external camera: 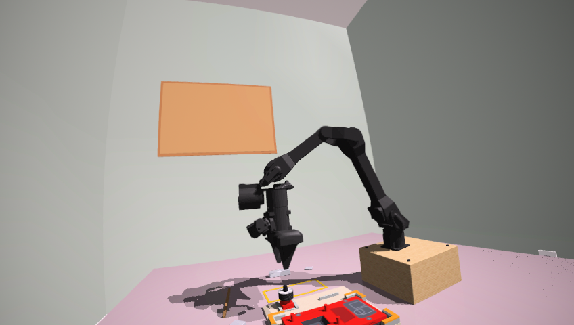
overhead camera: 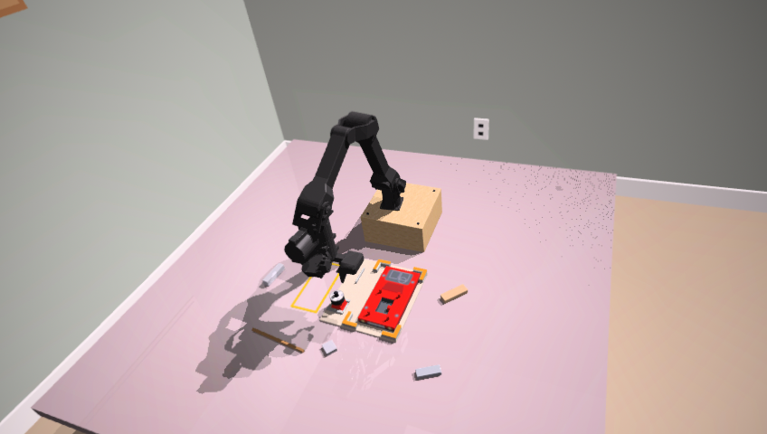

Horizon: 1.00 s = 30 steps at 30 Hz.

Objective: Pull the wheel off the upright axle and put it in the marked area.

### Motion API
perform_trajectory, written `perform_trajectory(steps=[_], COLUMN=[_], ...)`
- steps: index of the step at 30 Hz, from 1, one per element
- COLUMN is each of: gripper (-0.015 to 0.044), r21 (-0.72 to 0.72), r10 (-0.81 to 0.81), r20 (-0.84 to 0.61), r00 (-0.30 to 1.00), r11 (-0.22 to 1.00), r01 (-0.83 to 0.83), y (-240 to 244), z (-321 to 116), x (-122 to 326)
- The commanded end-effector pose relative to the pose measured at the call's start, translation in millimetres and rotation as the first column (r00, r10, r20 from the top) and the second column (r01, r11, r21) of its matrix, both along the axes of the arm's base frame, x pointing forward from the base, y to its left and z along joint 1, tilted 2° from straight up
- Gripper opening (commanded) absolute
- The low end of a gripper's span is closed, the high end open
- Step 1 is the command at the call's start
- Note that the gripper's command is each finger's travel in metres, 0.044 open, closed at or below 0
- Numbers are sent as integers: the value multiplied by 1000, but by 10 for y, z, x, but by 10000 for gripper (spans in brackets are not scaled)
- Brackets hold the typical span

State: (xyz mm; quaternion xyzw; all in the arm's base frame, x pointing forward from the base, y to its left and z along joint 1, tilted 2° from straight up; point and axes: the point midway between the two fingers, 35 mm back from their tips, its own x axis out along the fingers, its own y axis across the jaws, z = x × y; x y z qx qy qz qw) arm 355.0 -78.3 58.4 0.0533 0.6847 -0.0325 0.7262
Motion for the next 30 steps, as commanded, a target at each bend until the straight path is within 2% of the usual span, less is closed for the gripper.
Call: perform_trajectory(steps=[1,6,14,19,23,30], gripper=[300,300,300,300,195,148], r21=[0,0,0,0,4,4], r10=[4,4,4,4,4,4], r20=[-15,-15,-15,-15,-19,-19], r00=[1000,1000,1000,1000,1000,1000], r11=[1000,1000,1000,1000,1000,1000], r01=[-4,-4,-4,-4,-4,-4], y=[-7,-6,1,3,10,10], z=[-41,-172,-744,-786,-749,-749], x=[-6,12,11,7,-1,-1])
